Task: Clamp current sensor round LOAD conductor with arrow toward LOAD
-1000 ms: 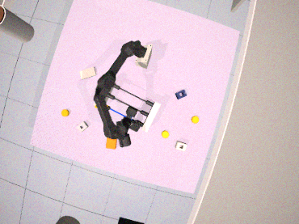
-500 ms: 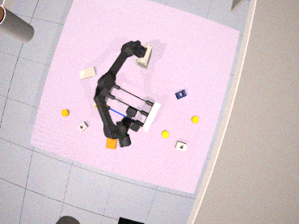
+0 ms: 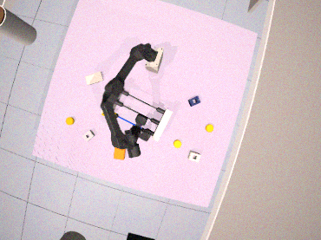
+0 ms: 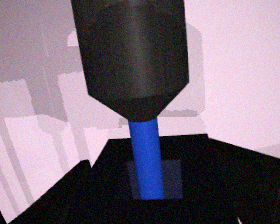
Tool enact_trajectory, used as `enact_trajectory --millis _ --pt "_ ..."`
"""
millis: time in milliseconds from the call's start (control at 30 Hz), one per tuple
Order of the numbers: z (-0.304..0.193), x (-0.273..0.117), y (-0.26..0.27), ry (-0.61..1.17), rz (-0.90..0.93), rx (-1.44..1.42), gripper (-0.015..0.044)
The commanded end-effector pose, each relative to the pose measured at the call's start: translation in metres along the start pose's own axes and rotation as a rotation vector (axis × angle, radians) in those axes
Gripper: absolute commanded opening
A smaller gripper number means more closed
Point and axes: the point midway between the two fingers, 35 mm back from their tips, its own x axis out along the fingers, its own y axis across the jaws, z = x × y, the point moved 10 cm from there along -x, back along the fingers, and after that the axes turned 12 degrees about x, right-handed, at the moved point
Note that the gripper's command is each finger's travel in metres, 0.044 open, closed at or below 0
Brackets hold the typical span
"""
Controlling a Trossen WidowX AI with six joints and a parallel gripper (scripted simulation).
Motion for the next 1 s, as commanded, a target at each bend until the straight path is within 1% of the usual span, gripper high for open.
enact_trajectory --millis 0,600,833,967 --pt "-0.0001 0.0000 0.0000 0.000 0.000 0.000 0.0258" --pt "-0.0001 0.0000 0.0000 0.000 0.000 0.000 0.0258" --pt "-0.0001 0.0000 0.0000 0.000 0.000 0.000 0.0440" --pt "-0.0001 0.0000 0.0000 0.000 0.000 0.000 0.0440"
